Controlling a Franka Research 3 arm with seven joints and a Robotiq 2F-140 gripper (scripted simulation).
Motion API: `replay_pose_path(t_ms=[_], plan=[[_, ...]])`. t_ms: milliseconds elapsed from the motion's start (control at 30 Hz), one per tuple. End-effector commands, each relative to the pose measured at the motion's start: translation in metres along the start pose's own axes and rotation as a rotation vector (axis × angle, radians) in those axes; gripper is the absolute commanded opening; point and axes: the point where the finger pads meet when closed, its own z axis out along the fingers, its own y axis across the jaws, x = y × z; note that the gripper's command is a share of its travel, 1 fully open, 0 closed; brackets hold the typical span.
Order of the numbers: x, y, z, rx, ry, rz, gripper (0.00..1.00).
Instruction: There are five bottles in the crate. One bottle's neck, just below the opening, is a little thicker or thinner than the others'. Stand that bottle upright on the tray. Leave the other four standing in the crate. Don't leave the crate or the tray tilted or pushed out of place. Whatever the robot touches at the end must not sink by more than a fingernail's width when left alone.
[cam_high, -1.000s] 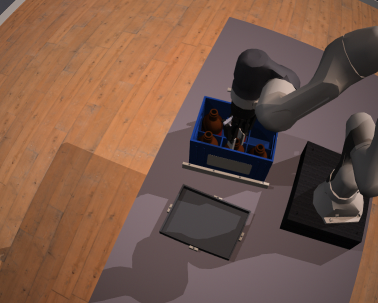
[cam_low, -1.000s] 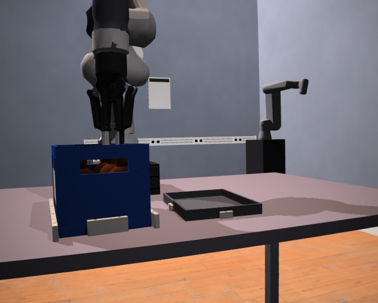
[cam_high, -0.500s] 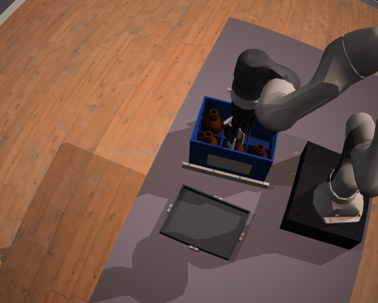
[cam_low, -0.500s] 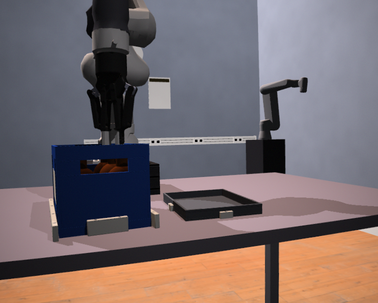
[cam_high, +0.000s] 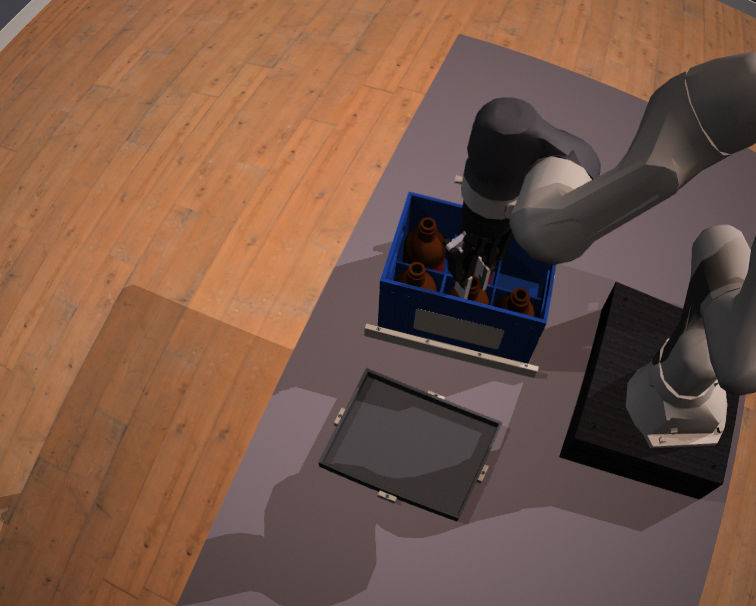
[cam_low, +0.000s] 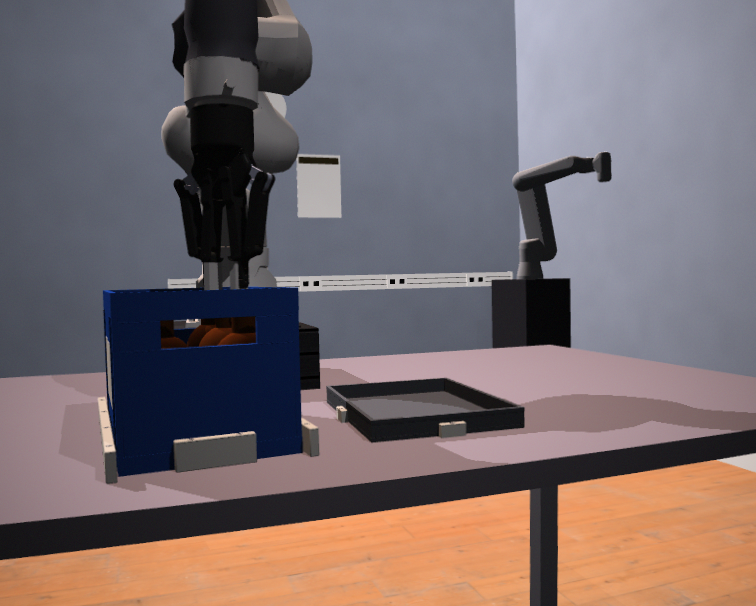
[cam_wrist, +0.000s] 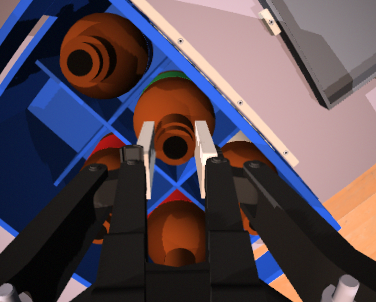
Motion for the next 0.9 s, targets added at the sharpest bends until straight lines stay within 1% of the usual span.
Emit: replay_pose_path(t_ms=[0, 367, 400, 867], plan=[[0.0011, -0.0005, 0.0013, -0.001, 0.003, -0.001, 0.1], [0.0011, -0.0005, 0.0013, -0.001, 0.003, -0.001, 0.1], [0.0011, -0.0005, 0.0013, -0.001, 0.003, -0.001, 0.44], [0.0011, -0.0005, 0.0013, -0.001, 0.003, -0.001, 0.44]])
